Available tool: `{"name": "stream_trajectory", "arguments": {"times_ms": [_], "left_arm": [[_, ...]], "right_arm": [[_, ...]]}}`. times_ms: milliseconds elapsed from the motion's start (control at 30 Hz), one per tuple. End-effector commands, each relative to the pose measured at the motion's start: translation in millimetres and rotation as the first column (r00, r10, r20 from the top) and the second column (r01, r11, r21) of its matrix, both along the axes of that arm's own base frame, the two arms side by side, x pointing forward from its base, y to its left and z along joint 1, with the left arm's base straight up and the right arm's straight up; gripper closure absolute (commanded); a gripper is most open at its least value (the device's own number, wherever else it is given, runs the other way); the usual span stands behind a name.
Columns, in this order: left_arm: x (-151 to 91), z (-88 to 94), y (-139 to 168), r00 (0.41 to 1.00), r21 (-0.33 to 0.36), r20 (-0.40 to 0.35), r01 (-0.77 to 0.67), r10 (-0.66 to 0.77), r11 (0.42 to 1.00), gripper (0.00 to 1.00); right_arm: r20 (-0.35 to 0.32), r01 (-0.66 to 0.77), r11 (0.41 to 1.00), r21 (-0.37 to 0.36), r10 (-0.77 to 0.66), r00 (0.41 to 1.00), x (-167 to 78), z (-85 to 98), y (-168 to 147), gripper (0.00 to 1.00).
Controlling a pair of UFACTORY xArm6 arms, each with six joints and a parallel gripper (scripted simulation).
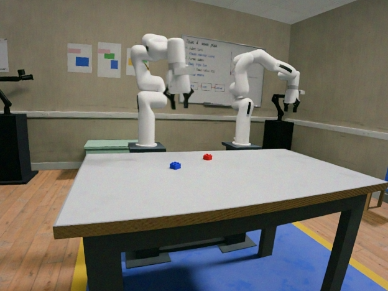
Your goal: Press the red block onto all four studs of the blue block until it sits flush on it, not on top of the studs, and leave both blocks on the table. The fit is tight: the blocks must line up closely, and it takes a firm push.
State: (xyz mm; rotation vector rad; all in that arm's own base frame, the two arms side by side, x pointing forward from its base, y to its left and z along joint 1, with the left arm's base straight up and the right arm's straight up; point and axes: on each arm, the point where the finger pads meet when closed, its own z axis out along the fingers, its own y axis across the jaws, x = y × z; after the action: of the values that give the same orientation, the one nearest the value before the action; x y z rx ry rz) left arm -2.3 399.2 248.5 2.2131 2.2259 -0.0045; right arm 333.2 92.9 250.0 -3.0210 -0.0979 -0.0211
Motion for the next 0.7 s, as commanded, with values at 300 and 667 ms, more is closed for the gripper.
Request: {"name": "stream_trajectory", "arguments": {"times_ms": [300, 667], "left_arm": [[0, 1.4, 1, 1.000, 0.004, 0.000, 0.000, 0.000, 1.000, 0.00], [0, 1.4, 1, 1.000, 0.004, 0.000, 0.000, 0.000, 1.000, 0.00]], "right_arm": [[-0.003, 0.091, 0.992, -0.092, -0.092, 0.996, -10, 0.9, 56, 0.41], [-0.008, 0.107, 0.987, -0.118, -0.109, 0.994, -21, 0.4, 119, 0.41]]}}
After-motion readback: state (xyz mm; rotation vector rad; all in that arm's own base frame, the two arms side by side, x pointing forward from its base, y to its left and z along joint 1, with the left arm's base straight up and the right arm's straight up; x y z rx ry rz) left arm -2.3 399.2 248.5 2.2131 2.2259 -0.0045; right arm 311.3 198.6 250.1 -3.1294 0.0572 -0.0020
